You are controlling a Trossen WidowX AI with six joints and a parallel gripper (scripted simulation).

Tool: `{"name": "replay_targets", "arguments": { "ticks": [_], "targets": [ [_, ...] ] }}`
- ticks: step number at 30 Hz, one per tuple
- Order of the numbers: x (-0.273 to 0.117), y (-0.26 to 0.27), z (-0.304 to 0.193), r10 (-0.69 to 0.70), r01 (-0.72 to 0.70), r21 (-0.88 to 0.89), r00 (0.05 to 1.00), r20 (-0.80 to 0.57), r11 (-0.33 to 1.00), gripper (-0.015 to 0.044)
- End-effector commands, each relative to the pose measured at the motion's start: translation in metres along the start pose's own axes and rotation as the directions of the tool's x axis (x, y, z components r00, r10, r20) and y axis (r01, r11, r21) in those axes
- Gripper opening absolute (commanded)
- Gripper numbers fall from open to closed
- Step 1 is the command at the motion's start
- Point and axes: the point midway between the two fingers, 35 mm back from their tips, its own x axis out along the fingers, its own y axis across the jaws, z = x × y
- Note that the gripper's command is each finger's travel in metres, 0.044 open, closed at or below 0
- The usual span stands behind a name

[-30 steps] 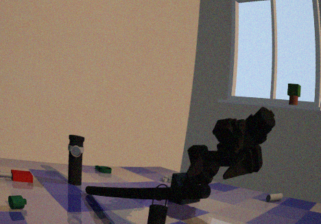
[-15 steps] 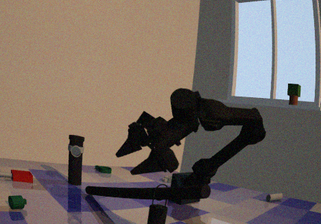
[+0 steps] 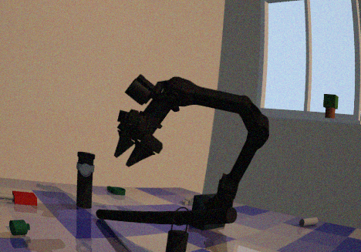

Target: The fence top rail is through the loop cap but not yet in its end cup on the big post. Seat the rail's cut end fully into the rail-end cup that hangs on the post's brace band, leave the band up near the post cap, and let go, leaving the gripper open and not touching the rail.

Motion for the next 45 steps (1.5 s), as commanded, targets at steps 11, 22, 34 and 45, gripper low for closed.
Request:
{"name": "replay_targets", "arguments": {
  "ticks": [11, 22, 34, 45],
  "targets": [
    [-0.009, -0.048, -0.005, 0.083, -0.08, -0.11, 0.996, 0.019, 0.991, 0.044],
    [0.032, -0.153, 0.014, -0.021, 0.015, -0.883, 1.0, 0.006, 0.469, 0.044],
    [0.042, -0.176, 0.014, -0.044, 0.015, -0.962, 0.999, 0.003, 0.271, 0.044],
    [0.046, -0.176, 0.012, -0.044, 0.015, -0.962, 0.999, 0.003, 0.271, 0.044]
  ]
}}
